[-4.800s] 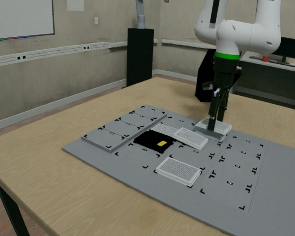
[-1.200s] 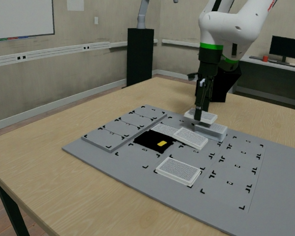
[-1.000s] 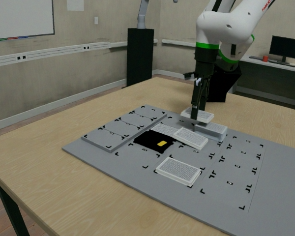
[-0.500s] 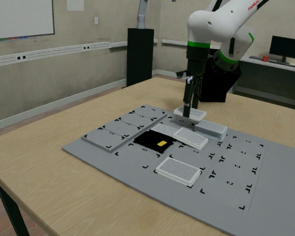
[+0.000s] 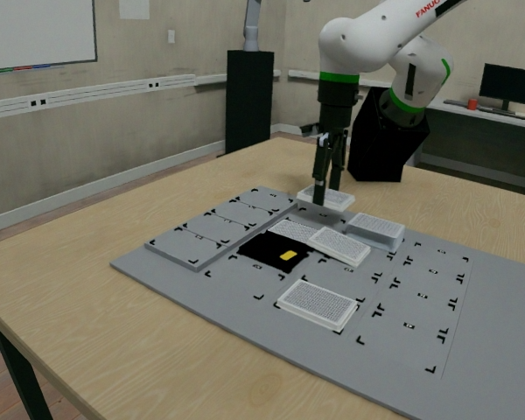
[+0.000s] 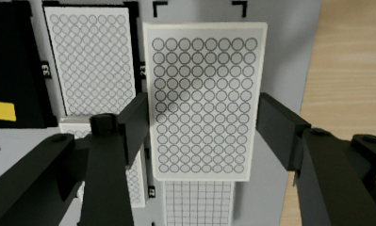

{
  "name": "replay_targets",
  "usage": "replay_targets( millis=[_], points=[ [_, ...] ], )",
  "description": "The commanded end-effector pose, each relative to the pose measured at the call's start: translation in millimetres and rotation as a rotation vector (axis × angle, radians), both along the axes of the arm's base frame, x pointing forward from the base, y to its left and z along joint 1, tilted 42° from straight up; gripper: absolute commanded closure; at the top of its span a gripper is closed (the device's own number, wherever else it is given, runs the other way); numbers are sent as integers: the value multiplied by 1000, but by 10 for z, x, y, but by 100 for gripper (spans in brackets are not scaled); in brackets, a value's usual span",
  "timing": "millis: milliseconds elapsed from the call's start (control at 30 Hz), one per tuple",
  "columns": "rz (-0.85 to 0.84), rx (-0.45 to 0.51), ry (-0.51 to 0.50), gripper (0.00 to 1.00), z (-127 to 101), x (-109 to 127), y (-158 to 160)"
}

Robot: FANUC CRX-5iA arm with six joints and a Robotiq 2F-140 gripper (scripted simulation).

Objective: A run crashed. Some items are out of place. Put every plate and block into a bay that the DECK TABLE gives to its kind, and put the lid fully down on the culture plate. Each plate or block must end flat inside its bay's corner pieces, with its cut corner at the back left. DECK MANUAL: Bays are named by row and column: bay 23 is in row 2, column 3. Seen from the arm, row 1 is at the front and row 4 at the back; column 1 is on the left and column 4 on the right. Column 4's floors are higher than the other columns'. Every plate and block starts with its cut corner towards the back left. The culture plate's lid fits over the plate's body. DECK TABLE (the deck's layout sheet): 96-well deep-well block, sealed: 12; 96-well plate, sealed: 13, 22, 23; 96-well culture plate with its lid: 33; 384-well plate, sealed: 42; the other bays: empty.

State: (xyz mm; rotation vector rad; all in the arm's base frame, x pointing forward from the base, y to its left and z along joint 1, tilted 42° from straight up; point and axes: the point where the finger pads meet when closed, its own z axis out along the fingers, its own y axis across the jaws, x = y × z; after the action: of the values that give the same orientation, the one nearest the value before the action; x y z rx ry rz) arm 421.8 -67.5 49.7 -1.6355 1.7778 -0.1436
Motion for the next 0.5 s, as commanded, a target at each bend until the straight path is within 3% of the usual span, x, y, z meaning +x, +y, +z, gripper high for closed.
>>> replay_targets(
  millis=[0, 467],
  points=[
    [0, 0, -1, 90, -29, 7, -75],
    [0, 0, -1, 90, -86, 16, -203]
  ],
)
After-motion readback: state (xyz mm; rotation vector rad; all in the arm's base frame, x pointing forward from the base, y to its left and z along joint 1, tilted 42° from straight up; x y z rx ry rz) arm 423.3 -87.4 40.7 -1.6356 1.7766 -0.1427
